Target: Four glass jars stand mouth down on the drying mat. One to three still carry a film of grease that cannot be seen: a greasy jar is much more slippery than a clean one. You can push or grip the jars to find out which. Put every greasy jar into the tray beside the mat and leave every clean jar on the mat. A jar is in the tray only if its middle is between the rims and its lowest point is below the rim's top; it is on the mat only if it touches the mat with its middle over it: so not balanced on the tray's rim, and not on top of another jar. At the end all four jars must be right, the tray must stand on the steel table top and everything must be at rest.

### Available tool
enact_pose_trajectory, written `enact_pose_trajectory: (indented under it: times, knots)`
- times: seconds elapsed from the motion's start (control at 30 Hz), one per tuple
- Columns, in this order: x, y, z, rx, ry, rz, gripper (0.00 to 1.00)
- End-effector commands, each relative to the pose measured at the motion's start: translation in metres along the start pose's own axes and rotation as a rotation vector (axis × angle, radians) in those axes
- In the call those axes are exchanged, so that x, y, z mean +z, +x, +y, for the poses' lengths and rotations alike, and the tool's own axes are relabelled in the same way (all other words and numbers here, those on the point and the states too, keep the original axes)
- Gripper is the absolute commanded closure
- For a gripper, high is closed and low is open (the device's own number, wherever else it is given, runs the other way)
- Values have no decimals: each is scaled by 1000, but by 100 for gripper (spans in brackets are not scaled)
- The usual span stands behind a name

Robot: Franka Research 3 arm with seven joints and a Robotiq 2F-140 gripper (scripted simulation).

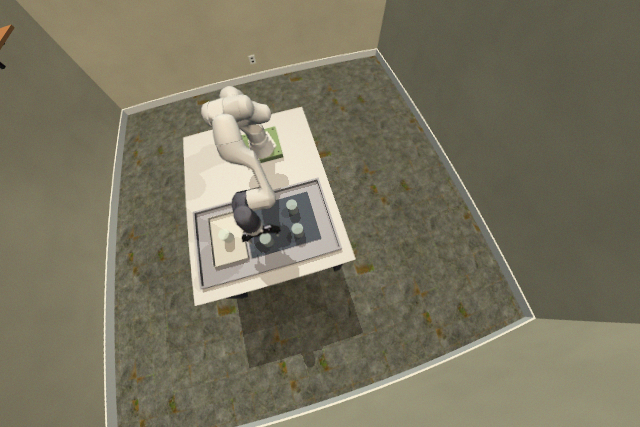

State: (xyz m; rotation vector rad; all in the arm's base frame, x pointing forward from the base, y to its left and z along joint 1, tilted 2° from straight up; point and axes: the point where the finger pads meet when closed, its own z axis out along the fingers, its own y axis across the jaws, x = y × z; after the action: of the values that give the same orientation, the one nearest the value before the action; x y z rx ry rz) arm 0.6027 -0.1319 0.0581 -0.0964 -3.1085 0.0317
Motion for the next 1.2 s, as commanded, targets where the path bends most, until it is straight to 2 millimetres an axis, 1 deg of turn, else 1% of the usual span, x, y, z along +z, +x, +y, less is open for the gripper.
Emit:
enact_pose_trajectory:
  times: [0.0, 0.23, 0.3, 0.73, 1.03, 1.07, 1.17]
  knots:
    - [7, -1, -1, 4, 4, -1, 0]
    - [21, -1, -1, 4, 4, -1, 0]
    - [21, -1, -1, 4, 4, -1, 0]
    - [47, -1, -1, 4, 4, -1, 0]
    - [47, -1, -1, 4, 4, -1, 0]
    - [47, -1, -1, 4, 4, -1, 40]
    - [47, -1, -1, 4, 4, -1, 40]
